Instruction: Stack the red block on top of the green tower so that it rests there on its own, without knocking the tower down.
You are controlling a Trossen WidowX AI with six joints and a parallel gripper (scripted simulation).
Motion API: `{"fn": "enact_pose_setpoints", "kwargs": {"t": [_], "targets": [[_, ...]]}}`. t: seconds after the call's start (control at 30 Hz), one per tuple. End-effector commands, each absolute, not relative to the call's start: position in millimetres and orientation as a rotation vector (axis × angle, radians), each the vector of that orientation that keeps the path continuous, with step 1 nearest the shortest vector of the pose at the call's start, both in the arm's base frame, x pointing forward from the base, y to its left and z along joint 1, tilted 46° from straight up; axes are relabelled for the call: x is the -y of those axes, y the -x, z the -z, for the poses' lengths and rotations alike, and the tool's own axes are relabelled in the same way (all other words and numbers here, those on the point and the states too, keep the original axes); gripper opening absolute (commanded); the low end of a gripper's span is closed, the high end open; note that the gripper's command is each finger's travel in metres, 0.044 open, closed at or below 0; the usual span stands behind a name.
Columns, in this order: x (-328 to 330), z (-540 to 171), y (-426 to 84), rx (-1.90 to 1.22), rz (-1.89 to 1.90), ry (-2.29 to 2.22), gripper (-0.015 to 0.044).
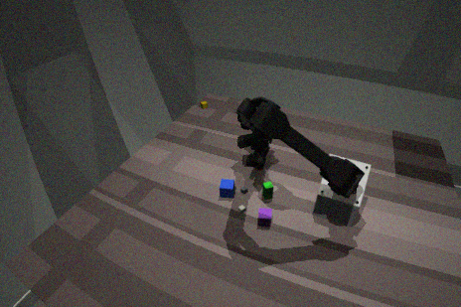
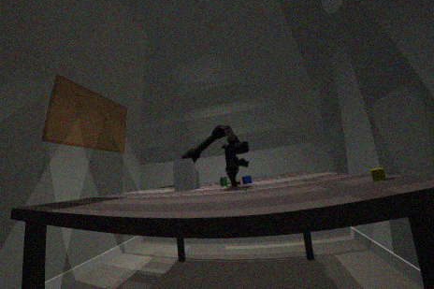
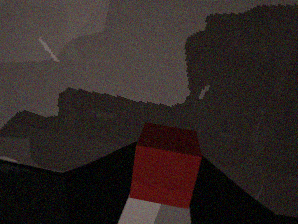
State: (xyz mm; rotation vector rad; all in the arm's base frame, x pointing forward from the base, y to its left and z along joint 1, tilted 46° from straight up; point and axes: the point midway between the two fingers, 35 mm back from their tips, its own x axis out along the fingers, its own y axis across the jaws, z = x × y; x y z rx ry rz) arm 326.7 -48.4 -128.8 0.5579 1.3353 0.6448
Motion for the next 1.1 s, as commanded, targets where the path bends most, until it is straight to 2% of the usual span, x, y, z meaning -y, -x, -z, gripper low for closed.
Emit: {"fn": "enact_pose_setpoints", "kwargs": {"t": [0.0, 0.63, 1.07], "targets": [[61, 119, -327, -1.328, -0.638, -0.552, 0.0000], [131, 49, -315, -1.330, -0.636, -0.549, 0.0000], [120, 34, -309, -1.330, -0.635, -0.550, 0.0000]]}}
